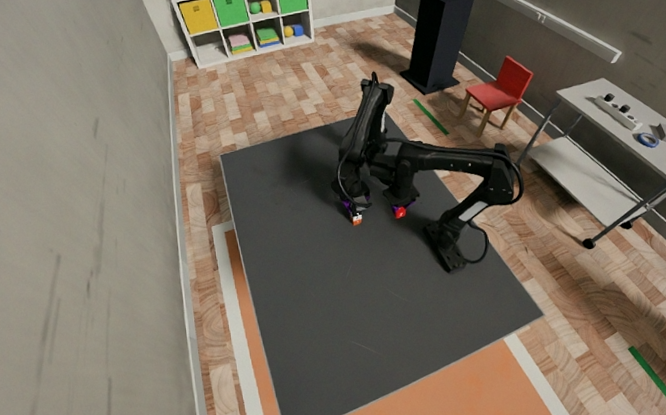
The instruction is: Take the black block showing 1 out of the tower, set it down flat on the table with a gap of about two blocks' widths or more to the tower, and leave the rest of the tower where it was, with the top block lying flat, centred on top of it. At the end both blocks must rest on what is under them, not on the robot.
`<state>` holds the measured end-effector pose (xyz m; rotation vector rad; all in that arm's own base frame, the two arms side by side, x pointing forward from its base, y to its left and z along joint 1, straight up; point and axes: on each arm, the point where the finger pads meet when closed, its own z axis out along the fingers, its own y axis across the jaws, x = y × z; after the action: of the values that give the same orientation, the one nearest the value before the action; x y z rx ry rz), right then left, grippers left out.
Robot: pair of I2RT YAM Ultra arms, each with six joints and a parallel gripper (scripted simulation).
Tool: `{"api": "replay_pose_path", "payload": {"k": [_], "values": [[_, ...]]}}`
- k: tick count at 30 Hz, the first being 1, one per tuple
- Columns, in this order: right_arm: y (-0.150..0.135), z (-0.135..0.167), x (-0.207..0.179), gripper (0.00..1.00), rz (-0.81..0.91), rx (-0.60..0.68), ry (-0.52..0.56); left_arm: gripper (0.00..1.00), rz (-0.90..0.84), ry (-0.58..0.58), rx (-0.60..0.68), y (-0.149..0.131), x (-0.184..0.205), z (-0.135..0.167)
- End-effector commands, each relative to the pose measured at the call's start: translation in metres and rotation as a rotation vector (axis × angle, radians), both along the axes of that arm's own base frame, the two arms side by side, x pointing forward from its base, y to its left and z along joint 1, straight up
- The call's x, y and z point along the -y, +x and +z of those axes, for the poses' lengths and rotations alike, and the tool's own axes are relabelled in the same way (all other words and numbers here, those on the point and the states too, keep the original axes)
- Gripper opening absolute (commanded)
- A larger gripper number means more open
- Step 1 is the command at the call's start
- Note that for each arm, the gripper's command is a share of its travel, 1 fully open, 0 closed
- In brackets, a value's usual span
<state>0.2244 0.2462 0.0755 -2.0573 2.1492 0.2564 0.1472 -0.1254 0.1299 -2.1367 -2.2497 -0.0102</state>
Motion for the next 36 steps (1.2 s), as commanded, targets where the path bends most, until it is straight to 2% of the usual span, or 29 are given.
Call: {"api": "replay_pose_path", "payload": {"k": [1, 6, 17, 18, 25, 36], "values": [[0.006, 0.001, -0.013, 0.55, 0.001, 0.025, 0.04, 0.27, -0.002, -0.027, 0.031, 0.0, 0.002, 0.008], [0.003, -0.01, -0.013, 0.55, 0.001, 0.017, 0.032, 0.27, -0.002, -0.027, 0.031, 0.0, 0.002, 0.008], [0.006, -0.004, -0.015, 0.55, 0.003, 0.031, 0.045, 0.27, -0.002, -0.027, 0.031, 0.0, 0.002, 0.008], [0.006, -0.004, -0.015, 0.47, 0.003, 0.031, 0.045, 0.27, -0.002, -0.027, 0.031, 0.0, 0.002, 0.008], [0.006, -0.004, -0.012, 0.43, 0.002, 0.025, 0.037, 0.27, -0.002, -0.027, 0.031, 0.0, 0.002, 0.008], [0.006, -0.004, -0.011, 0.27, 0.002, 0.025, 0.037, 0.27, -0.002, -0.027, 0.031, 0.0, 0.002, 0.008]]}}
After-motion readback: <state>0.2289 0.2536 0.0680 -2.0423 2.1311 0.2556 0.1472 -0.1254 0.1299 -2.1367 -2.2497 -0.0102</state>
